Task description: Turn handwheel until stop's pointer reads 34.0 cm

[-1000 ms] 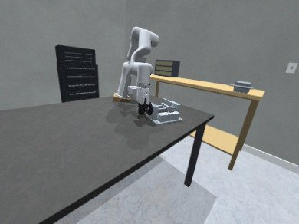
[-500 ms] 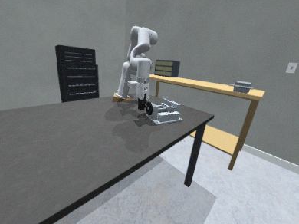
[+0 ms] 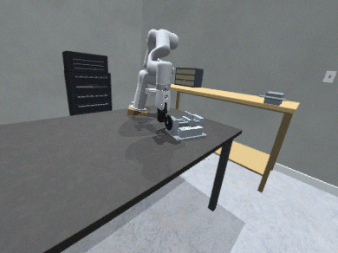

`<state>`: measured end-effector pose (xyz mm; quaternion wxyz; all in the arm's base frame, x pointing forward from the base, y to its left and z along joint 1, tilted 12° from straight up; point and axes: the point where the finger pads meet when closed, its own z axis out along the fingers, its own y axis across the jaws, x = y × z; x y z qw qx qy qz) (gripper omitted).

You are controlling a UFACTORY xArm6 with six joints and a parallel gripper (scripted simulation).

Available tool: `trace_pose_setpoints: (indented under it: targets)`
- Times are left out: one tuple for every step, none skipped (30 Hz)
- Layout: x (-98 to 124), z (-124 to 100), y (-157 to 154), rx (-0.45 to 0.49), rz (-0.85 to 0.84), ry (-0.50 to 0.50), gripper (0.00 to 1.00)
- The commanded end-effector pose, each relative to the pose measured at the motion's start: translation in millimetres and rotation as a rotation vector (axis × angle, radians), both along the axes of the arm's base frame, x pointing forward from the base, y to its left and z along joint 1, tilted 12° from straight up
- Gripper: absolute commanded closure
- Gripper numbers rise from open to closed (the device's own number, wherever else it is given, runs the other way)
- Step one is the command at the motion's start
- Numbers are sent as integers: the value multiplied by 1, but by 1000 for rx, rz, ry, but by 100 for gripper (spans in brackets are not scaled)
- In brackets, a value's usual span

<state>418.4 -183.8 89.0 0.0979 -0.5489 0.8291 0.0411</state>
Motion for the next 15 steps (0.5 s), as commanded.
trace_pose_setpoints:
  targets:
    - [8, 5, -4, -5, -1, -8, 94]
    - [10, 5, -5, -5, -1, -8, 94]
    - [12, 5, -6, -5, -1, -8, 94]
    - [13, 5, -7, -5, -1, -8, 94]
    - [15, 5, -7, -5, -1, -8, 94]
    - [17, 5, -8, -5, -1, -8, 94]
    - [18, 5, -9, -5, -1, -8, 94]
    - [20, 4, -9, -5, -1, -8, 94]
    - [22, 3, -10, -5, -1, -8, 94]
    - [24, 3, -10, -5, -1, -8, 94]
    - [25, 2, -11, -5, -1, -8, 94]
    - [27, 1, -11, -5, -1, -8, 94]
    - [29, 0, -12, -5, -1, -8, 94]
    - [30, -1, -12, -5, -1, -8, 94]
    - [32, -3, -13, -5, -1, -8, 94]
